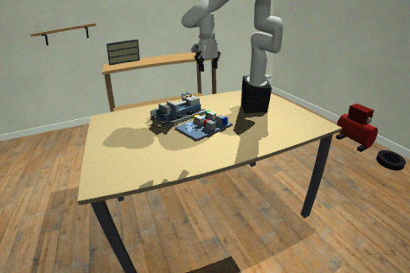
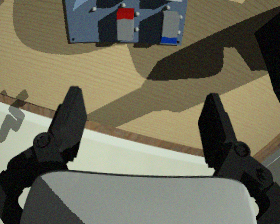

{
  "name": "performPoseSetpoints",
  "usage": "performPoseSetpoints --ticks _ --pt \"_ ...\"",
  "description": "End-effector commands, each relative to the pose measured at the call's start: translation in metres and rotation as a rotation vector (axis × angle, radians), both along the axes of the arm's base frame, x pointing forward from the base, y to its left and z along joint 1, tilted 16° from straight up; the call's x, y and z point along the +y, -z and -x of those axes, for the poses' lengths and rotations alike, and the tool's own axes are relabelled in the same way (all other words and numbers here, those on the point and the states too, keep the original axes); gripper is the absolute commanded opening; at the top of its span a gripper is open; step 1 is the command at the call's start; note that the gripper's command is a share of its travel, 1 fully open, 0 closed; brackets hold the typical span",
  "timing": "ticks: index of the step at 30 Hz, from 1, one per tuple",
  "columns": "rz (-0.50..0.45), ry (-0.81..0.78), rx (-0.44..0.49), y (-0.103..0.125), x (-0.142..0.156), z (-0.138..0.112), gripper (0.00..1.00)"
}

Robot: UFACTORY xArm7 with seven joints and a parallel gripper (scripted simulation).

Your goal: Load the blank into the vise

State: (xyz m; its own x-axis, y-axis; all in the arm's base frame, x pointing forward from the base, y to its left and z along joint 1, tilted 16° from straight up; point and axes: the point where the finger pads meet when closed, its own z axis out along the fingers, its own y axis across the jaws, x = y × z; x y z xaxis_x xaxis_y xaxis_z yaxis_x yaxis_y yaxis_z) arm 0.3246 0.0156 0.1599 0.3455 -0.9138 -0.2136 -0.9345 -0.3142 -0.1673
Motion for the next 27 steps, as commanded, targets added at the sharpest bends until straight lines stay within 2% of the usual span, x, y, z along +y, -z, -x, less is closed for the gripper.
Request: performPoseSetpoints --ticks 1,12,27 --pt "0.001 0.004 -0.005 0.001 0.001 -0.002 1.00" --pt "0.000 0.004 -0.005 0.007 0.013 -0.004 1.00" --pt "0.000 0.004 -0.005 0.004 0.007 -0.003 1.00"
